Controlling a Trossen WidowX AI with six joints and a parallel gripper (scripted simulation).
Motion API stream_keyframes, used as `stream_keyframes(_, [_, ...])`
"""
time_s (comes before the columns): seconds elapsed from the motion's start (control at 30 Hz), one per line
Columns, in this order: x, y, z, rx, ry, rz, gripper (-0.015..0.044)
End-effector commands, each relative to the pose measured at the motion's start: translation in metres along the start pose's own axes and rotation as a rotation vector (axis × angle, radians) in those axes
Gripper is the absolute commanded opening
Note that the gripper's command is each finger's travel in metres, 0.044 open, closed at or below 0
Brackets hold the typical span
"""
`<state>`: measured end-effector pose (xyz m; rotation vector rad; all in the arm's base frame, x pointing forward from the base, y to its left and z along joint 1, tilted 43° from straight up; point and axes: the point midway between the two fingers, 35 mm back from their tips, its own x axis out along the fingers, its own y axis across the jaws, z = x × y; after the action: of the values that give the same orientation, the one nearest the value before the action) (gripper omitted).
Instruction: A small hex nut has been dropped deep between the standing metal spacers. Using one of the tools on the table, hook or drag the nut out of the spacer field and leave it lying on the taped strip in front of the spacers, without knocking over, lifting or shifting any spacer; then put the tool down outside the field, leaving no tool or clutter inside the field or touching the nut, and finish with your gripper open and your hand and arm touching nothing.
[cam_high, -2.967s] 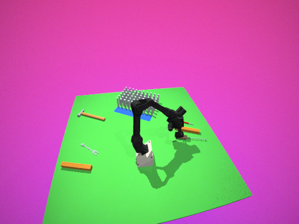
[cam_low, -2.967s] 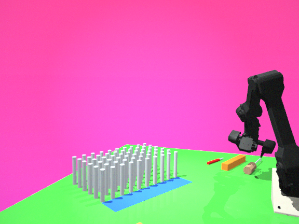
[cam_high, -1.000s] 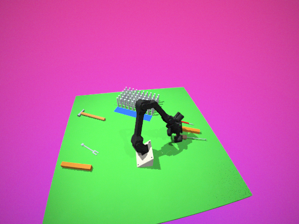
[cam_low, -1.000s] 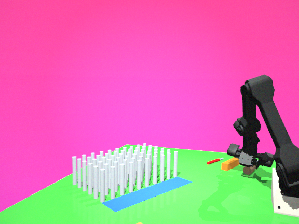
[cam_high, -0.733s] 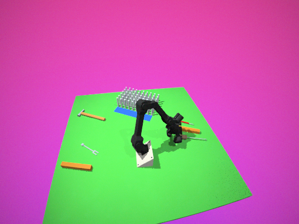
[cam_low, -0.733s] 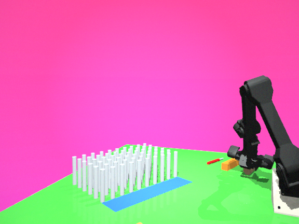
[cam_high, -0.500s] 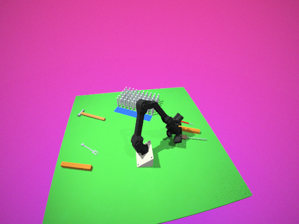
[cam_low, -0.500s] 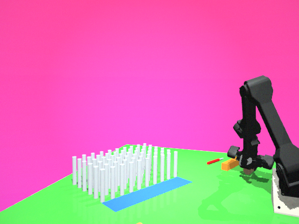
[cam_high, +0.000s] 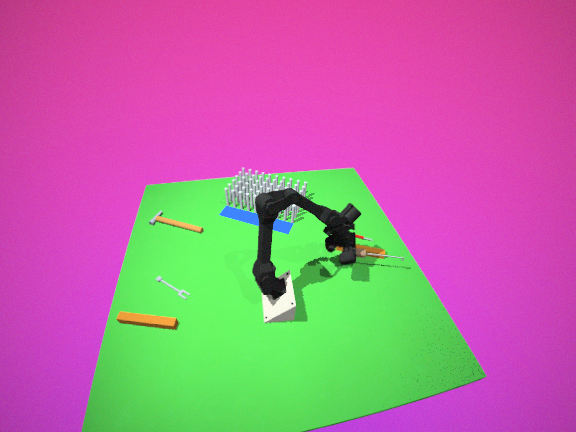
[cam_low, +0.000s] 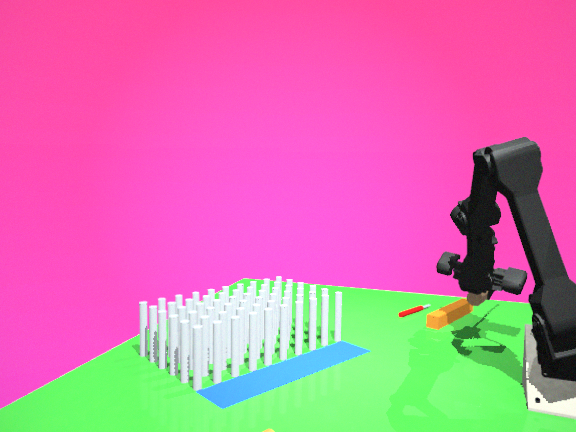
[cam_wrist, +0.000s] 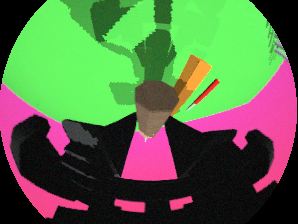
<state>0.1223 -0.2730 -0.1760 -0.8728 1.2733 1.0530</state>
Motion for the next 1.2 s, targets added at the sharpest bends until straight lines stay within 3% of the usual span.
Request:
stream_keyframes(0.0, [-0.024,-0.005,-0.018,-0.003,0.012,-0.002,0.0])
stream_keyframes(0.3, [-0.085,-0.005,-0.048,-0.003,0.013,0.001,0.0])
stream_keyframes(0.5, [-0.093,-0.009,-0.047,-0.015,0.016,-0.007,0.0])
stream_keyframes(1.17, [-0.2,-0.11,0.061,-0.332,0.059,-0.247,0.0])
